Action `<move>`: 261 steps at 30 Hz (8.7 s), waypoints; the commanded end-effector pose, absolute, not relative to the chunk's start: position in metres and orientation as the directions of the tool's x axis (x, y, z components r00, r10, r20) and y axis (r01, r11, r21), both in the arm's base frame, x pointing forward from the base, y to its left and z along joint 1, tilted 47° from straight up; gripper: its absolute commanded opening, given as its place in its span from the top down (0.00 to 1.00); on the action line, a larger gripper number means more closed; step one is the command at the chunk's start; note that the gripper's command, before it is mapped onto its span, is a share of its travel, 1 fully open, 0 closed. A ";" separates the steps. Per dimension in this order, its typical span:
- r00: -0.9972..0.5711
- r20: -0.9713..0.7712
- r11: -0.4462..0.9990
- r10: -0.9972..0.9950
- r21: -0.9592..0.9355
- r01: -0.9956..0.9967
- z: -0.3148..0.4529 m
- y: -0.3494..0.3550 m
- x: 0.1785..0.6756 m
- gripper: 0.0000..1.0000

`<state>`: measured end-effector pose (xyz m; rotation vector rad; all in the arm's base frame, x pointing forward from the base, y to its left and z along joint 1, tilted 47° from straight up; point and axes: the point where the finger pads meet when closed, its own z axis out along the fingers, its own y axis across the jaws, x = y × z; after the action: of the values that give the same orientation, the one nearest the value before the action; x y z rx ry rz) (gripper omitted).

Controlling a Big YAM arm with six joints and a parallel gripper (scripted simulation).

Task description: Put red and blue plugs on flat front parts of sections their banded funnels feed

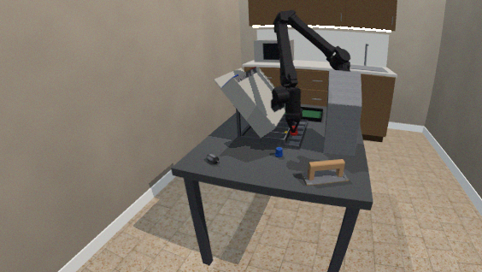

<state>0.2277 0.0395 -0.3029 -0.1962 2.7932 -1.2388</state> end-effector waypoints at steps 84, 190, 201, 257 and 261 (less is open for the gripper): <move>-0.988 -0.021 0.677 -0.154 -0.730 -0.090 -0.202 -0.072 0.249 1.00; -0.987 -0.030 0.679 -0.156 -0.729 -0.086 -0.252 -0.126 0.262 1.00; -0.986 -0.033 0.679 -0.165 -0.729 -0.089 -0.250 -0.123 0.263 1.00; -0.986 -0.033 0.679 -0.165 -0.729 -0.089 -0.250 -0.123 0.263 0.41; -0.986 -0.033 0.679 -0.165 -0.729 -0.089 -0.250 -0.123 0.263 0.41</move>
<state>0.2599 -0.1235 -0.2509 -0.2121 2.8013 -1.2102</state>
